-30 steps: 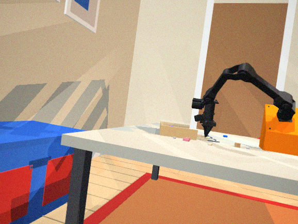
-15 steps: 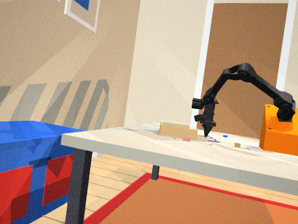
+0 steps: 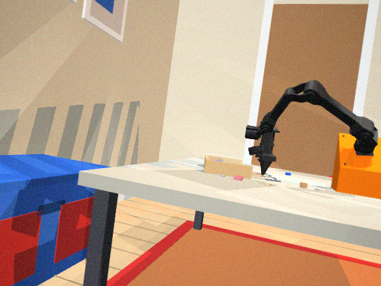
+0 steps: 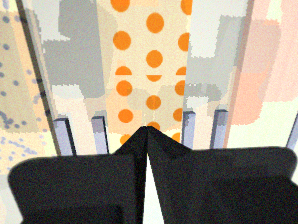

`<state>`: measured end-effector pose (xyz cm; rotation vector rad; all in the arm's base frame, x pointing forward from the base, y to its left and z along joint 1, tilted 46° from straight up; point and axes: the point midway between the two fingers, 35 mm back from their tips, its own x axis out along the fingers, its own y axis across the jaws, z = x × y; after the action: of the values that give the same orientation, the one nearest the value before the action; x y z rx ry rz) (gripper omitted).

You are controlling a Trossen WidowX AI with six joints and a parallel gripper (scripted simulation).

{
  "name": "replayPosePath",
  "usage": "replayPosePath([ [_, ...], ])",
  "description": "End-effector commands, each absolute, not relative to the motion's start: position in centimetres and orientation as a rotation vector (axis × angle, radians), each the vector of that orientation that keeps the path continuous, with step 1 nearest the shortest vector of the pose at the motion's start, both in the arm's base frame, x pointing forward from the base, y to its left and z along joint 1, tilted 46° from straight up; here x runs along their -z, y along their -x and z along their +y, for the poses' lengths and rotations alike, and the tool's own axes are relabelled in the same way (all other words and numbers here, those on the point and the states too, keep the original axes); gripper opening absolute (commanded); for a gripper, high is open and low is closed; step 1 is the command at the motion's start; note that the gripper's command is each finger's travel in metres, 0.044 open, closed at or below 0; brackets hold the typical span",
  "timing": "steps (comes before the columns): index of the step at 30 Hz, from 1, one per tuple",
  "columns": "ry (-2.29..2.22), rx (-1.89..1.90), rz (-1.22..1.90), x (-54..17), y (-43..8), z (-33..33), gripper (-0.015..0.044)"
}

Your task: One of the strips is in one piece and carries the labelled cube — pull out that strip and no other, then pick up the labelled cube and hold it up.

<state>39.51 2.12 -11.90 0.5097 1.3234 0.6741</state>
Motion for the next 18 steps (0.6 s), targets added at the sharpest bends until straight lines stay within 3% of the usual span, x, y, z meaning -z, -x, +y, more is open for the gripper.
replayPosePath([
  [1, -0.514, -0.676, 1.322, 12.0, -39.5, 2.3, 0.0],
  [18, -0.515, -0.675, 1.324, 12.7, -36.9, 2.1, 0.0],
])
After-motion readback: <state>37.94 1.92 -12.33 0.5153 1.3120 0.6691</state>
